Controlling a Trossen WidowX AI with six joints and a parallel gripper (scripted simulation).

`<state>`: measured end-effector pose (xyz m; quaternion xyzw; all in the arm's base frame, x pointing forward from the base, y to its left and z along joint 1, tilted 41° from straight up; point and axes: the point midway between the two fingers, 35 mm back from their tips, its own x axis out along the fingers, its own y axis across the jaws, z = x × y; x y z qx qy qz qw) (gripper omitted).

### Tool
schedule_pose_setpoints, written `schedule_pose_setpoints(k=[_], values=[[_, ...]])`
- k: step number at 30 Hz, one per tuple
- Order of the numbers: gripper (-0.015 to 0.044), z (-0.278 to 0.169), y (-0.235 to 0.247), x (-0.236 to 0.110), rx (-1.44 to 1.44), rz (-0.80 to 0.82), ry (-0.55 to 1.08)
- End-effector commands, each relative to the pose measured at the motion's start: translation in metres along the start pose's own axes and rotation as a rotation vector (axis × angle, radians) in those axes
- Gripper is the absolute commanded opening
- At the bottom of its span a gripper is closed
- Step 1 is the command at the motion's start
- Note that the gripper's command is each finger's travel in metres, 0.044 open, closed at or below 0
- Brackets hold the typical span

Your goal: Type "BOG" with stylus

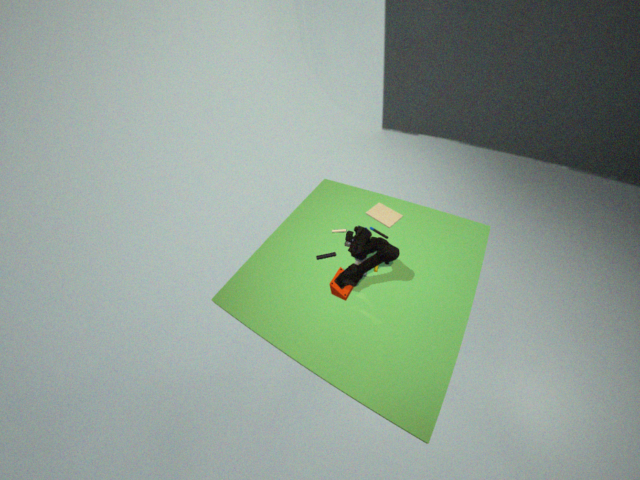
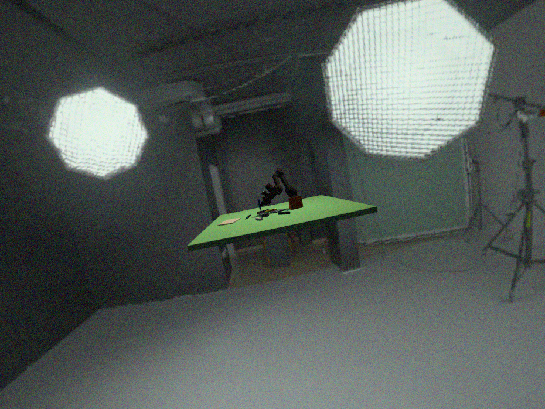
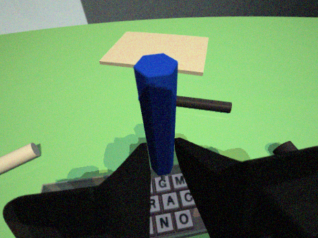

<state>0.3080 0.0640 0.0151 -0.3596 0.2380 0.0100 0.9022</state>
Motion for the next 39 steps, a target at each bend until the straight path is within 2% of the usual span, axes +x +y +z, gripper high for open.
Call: schedule_pose_setpoints(k=[1, 5, 8, 9, 39], values=[[0.0, 0.0, 0.0, 0.0, -0.004, 0.002, -0.003], [0.0, 0.0, 0.0, 0.0, -0.004, 0.002, -0.003], [0.0079, 0.0, 0.001, 0.002, -0.004, 0.003, -0.003], [0.0081, 0.0, 0.002, 0.002, -0.004, 0.003, -0.002], [0.0081, -0.013, 0.002, 0.011, -0.004, 0.003, -0.002]])
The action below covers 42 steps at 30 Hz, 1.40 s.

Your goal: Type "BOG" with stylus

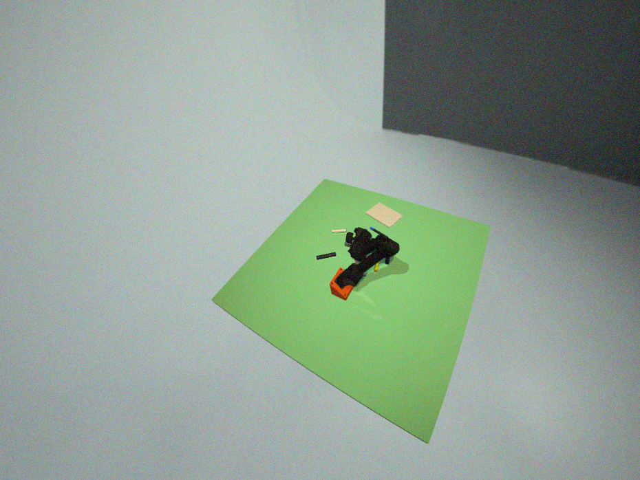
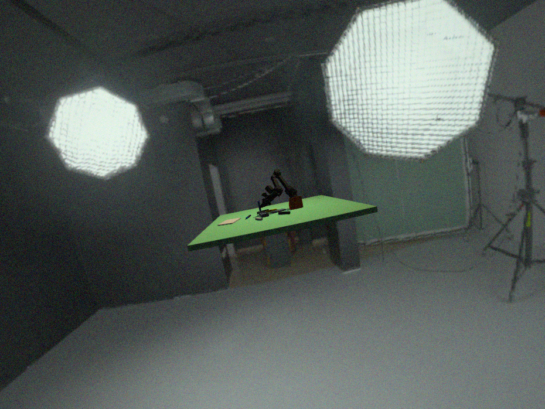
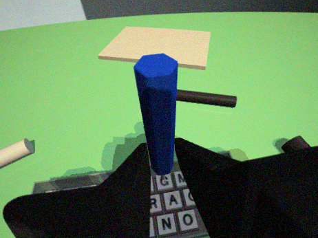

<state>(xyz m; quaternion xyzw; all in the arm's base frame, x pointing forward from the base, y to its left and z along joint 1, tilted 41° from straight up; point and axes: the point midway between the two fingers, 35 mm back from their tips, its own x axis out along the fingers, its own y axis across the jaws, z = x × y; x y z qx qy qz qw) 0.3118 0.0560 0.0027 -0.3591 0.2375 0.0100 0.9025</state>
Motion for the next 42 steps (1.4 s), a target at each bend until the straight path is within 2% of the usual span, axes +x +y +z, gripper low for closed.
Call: schedule_pose_setpoints(k=[1, 23, 42], values=[[0.0081, -0.002, 0.001, 0.001, -0.005, 0.003, -0.001], [0.0081, -0.005, 0.001, 0.003, -0.005, 0.003, -0.001], [0.0081, 0.029, 0.0, -0.017, -0.004, 0.003, -0.002]])
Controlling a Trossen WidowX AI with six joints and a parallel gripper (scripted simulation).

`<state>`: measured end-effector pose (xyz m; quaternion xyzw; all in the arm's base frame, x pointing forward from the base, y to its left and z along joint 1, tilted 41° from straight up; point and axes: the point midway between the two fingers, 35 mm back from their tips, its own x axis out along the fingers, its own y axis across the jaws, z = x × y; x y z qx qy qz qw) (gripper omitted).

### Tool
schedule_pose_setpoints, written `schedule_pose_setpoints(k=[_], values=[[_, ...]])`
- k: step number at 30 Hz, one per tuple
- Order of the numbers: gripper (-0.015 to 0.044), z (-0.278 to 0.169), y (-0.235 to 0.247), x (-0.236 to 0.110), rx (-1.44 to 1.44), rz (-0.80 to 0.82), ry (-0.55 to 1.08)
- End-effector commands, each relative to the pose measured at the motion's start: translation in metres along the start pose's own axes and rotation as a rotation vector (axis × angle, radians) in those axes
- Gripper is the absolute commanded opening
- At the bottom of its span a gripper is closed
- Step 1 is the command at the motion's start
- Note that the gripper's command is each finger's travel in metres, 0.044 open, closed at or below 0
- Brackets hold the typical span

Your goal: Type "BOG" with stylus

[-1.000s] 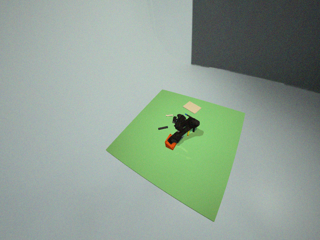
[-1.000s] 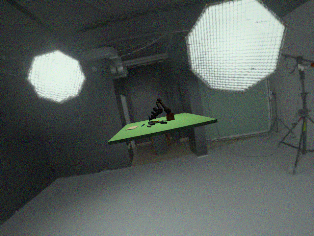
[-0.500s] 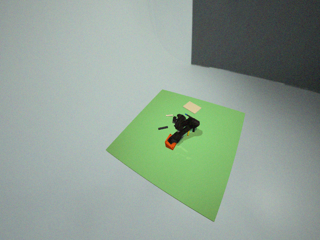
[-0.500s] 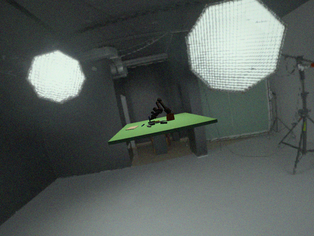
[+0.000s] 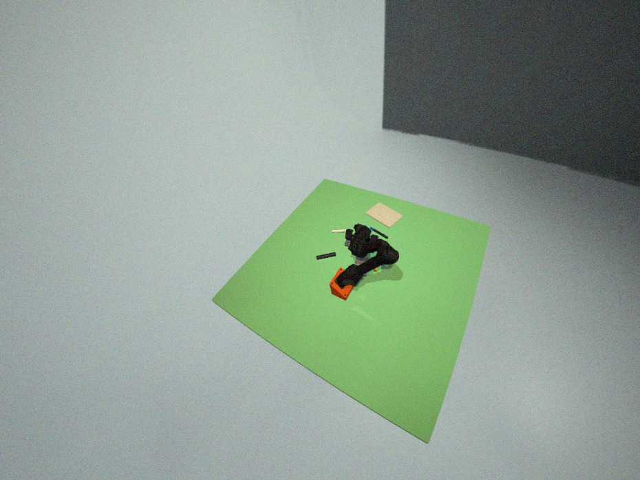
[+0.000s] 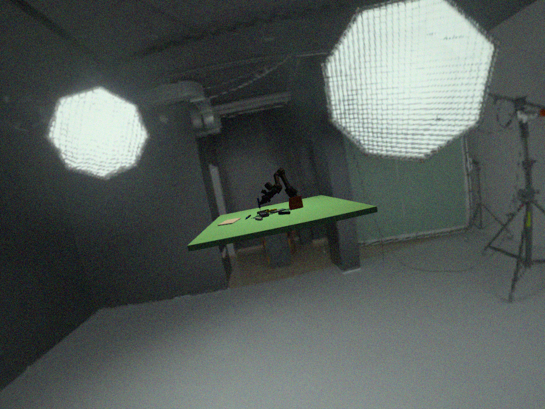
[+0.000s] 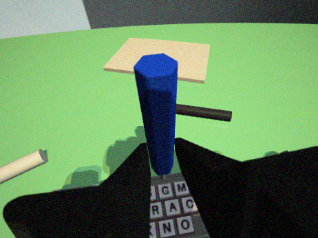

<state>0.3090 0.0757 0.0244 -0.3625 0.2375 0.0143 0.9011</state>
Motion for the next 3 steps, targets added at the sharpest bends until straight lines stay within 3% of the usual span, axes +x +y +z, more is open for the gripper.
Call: schedule_pose_setpoints(k=[1, 3], values=[[0.0084, 0.0, 0.0, 0.0, 0.0, 0.0, 0.0], [0.0081, 0.0, 0.0, 0.0, 0.0, 0.0, 0.0]])
